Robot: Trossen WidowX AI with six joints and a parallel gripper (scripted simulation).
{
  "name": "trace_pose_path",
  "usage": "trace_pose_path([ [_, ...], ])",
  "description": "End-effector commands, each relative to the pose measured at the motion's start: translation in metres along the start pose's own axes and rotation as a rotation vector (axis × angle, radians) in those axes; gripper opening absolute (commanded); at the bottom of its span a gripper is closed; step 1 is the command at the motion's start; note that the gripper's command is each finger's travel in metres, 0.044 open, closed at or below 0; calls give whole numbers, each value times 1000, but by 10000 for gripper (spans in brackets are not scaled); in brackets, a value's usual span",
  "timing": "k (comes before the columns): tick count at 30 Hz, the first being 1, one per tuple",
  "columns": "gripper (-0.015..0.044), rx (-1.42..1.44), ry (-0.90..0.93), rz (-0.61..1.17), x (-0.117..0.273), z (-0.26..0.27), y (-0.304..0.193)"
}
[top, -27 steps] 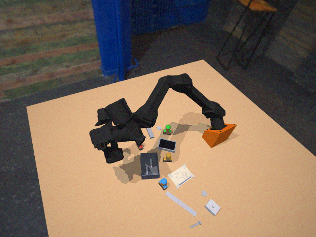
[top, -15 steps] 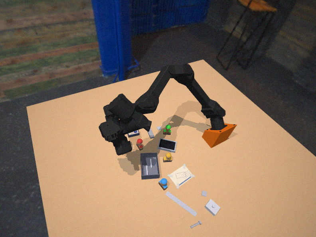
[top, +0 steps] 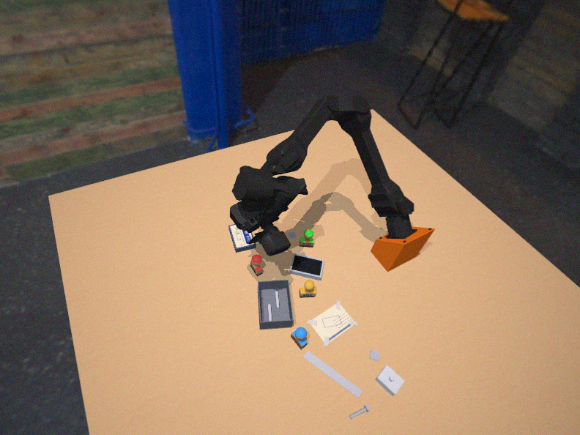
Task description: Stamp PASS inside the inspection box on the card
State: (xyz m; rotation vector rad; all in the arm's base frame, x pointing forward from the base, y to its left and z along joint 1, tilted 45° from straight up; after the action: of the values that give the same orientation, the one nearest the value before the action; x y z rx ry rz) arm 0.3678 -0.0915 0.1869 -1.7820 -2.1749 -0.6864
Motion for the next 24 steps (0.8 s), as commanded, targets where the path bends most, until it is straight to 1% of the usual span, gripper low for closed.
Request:
trace_pose_path([
  [1, 222, -36, 121, 137, 7, -1, -69],
  [8, 222, -86, 223, 338, 21, 3, -150],
  [10, 222, -97, 238, 382, 25, 4, -166],
  [24, 222, -99, 241, 387, 21, 11, -166],
])
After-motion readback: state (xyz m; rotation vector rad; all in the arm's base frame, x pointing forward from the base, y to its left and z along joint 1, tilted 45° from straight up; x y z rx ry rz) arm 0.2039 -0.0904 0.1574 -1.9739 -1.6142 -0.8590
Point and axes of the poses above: the point midway between the two fingers, 35 mm back from their tips, its own x axis back along the fingers, its own z axis across the jaws, y = z × x, the point moved 4 cm from there along x, back along the fingers, and after that the axes turned 2 degrees about -x, right-handed, at the moved point
